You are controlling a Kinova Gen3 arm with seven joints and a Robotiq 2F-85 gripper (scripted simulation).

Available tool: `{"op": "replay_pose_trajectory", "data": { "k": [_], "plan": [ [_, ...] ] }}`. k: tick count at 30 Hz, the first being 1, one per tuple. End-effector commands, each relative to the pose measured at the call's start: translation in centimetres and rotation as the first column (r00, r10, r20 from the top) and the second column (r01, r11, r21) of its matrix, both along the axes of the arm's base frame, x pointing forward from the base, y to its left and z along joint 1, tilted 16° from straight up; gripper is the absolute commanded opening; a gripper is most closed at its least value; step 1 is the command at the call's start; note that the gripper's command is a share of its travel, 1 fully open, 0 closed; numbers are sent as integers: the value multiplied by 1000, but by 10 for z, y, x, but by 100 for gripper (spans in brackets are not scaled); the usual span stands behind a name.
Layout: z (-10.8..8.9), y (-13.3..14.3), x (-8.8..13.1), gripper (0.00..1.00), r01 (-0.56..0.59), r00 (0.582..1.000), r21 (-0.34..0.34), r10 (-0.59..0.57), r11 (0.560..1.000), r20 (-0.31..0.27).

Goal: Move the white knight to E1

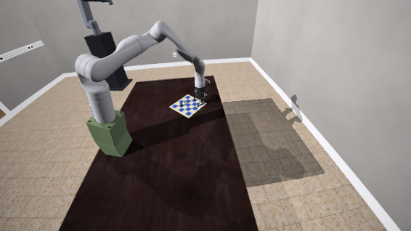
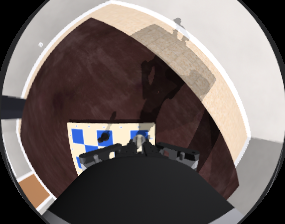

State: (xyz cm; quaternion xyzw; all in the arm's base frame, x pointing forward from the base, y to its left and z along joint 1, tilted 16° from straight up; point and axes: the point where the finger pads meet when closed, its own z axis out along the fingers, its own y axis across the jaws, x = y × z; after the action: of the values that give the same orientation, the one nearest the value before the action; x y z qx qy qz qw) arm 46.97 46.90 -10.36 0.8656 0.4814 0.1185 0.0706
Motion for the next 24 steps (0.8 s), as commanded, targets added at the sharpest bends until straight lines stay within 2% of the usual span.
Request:
{"op": "replay_pose_trajectory", "data": {
  "k": [1, 24],
  "plan": [
    [0, 1, 0, 0, 0, 1000, 1, 0, 1000, 1],
    [-2, 1, 1, 0, 0, 1000, 1, 0, 1000, 1]
  ]
}}
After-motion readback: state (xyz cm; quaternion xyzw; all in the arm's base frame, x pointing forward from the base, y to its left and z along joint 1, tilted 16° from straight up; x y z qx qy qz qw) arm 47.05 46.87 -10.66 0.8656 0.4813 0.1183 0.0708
